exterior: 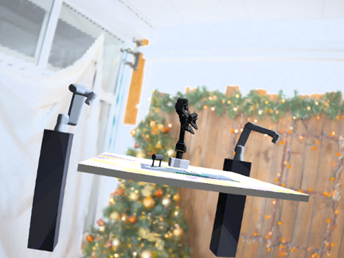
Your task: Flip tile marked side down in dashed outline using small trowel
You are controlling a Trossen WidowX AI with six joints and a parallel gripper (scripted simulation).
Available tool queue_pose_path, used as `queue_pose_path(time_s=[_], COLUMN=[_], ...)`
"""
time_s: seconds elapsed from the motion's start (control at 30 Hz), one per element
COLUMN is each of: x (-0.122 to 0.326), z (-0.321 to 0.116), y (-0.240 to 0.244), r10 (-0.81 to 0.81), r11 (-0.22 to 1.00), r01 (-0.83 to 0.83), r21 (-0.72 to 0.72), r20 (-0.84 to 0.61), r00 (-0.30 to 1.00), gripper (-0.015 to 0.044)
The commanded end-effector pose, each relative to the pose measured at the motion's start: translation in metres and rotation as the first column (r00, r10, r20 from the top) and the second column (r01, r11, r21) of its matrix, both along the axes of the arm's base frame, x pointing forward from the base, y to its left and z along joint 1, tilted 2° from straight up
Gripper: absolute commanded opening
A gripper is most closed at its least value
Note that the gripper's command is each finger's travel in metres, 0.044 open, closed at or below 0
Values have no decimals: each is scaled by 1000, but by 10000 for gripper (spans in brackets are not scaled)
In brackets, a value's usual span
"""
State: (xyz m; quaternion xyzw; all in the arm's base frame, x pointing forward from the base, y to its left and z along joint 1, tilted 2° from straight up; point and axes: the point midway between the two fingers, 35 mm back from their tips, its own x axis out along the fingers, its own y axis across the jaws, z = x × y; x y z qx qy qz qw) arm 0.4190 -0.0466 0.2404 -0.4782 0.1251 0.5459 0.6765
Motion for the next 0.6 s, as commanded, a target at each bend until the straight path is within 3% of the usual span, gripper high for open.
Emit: queue_pose_path(time_s=[0.0, 0.57], x=[1, -4], z=[-13, -56], y=[-11, -55], r10=[-104, -510], r11=[994, 845], r01=[105, 526], r21=[0, -91], r20=[-101, -429], r00=[989, 745], gripper=[270, 270])
